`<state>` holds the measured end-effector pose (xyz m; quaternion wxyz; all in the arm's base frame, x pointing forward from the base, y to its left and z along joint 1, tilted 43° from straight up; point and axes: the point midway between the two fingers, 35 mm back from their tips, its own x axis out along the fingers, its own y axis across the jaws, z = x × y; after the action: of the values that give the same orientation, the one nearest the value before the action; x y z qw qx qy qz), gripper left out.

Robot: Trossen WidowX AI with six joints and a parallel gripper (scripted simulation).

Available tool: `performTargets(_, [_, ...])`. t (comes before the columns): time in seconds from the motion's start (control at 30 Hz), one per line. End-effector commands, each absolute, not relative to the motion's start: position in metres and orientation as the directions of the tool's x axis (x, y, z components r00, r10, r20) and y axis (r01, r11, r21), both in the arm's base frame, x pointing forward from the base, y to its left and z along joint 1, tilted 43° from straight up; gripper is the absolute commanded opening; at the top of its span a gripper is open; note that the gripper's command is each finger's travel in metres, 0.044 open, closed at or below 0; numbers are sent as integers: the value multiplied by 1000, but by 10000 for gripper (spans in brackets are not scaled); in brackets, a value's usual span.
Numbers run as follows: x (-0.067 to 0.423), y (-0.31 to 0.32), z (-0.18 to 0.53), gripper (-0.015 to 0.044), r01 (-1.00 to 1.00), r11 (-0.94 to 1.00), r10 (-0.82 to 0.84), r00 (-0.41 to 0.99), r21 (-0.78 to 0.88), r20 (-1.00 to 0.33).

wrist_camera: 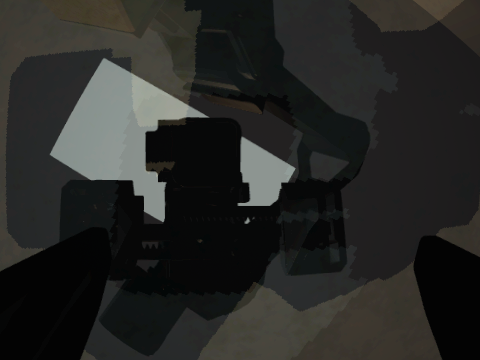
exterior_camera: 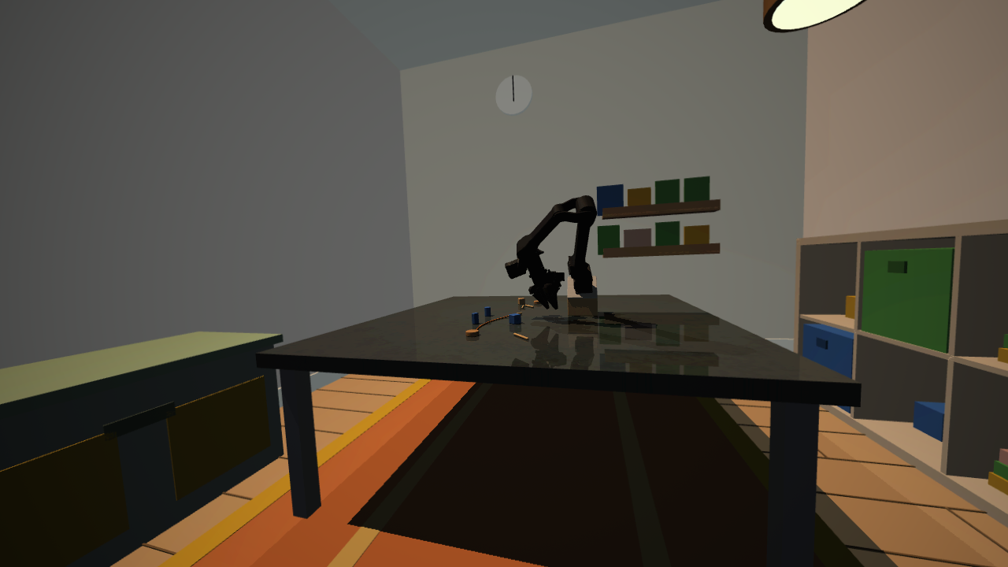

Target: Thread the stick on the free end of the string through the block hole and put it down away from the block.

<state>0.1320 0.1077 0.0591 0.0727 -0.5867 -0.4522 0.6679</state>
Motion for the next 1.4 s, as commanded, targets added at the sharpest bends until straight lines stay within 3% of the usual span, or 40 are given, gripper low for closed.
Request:
performTargets(0.0, [132,106,60,426,433,-581,627,-301,-689,-718])
performTargets(0.2, [130,67,102,440,433,-583,625,-301,-688,-720])
performTargets(0.4, [132,66,103,440,496,-546,625,-296,-675,-723])
performTargets(0.6, [149,72,101,440,907,-124,616,-246,-402,-748])
performTargets(0.77, [164,78,101,440,957,288,614,-203,-23,-763])
performTargets(0.87, [173,82,101,440,837,504,614,-176,211,-769])
performTargets(1.0, [185,88,103,440,527,709,617,-142,469,-774])
performTargets(1.17, [195,94,105,440,205,778,622,-112,594,-775])
performTargets(1.37, [206,101,108,440,-208,748,629,-79,630,-773])
